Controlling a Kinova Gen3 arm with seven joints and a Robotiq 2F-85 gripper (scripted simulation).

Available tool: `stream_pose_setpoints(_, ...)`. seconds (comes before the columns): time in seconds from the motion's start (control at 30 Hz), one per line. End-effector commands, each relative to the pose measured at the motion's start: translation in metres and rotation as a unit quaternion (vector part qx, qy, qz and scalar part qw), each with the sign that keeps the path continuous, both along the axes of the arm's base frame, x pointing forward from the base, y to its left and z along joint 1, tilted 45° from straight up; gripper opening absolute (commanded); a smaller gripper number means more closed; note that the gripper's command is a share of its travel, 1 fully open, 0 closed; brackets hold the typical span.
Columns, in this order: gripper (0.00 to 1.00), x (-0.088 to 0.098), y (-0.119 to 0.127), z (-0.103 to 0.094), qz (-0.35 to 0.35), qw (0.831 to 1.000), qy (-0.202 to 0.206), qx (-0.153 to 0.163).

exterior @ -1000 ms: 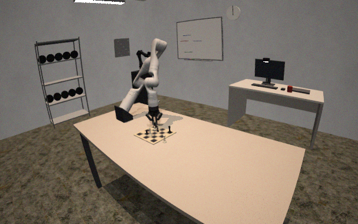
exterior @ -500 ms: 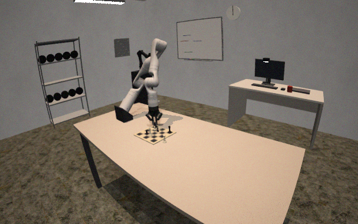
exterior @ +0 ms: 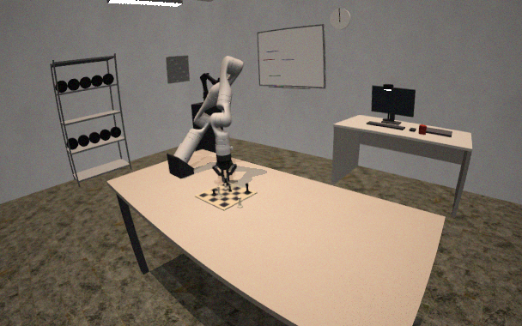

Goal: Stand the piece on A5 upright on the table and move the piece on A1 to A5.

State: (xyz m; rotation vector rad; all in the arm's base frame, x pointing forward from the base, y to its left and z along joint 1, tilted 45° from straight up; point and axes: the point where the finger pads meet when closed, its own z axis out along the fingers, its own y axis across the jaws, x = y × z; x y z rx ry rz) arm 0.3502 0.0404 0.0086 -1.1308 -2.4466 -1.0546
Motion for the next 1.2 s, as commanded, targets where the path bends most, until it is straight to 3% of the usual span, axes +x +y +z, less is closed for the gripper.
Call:
stream_pose_setpoints(0.0, 0.00, 0.0003, -0.0006, 0.0001, -0.001, 1.000, 0.000, 0.000)
stream_pose_setpoints(1.17, 0.00, 0.0006, 0.0021, -0.0026, -0.001, 1.000, 0.000, 0.000)
